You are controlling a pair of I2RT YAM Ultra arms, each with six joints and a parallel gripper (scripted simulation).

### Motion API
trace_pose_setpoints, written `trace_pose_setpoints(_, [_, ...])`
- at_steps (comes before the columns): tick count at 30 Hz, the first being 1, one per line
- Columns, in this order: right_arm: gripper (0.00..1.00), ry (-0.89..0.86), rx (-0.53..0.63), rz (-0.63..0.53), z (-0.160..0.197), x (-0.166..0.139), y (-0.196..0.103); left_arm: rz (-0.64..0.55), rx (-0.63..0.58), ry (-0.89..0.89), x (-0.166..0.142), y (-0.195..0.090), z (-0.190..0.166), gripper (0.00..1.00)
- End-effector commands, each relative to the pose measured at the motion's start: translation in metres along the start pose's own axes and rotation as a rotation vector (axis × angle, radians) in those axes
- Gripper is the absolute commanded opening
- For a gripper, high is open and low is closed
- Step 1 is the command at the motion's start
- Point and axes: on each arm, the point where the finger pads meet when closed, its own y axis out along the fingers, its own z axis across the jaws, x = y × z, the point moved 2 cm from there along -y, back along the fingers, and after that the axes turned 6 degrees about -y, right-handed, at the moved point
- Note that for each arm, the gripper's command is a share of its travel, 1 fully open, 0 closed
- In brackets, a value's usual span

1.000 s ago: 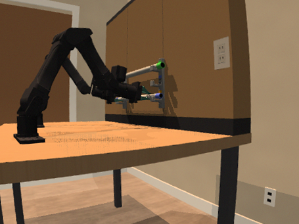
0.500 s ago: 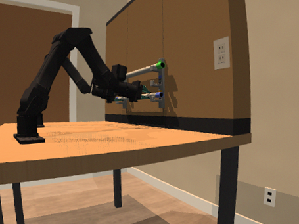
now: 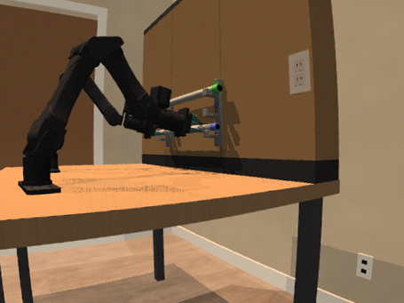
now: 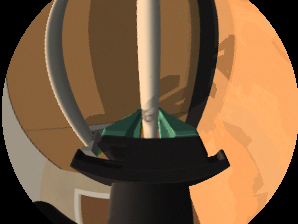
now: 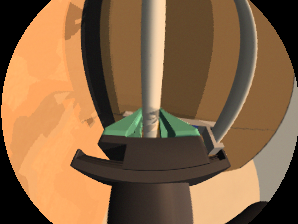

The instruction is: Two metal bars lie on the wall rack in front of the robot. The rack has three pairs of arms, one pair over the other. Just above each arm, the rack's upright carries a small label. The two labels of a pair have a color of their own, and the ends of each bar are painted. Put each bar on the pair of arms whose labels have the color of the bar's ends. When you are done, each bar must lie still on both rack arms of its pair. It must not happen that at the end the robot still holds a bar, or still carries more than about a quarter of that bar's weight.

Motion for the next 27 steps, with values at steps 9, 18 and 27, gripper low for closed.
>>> trace_pose_setpoints(9, [0.0, 0.013, -0.182, 0.038, -0.072, -0.01, -0.016, -0.004, 0.202, -0.022, 0.004, -0.014, 0.07, 0.0])
trace_pose_setpoints(18, [0.0, 0.013, -0.182, 0.038, -0.069, -0.01, -0.024, -0.004, 0.202, -0.022, 0.004, -0.021, 0.066, 0.0])
trace_pose_setpoints(27, [0.0, 0.013, -0.182, 0.038, -0.067, -0.009, -0.03, -0.004, 0.202, -0.022, 0.004, -0.027, 0.063, 0.0])
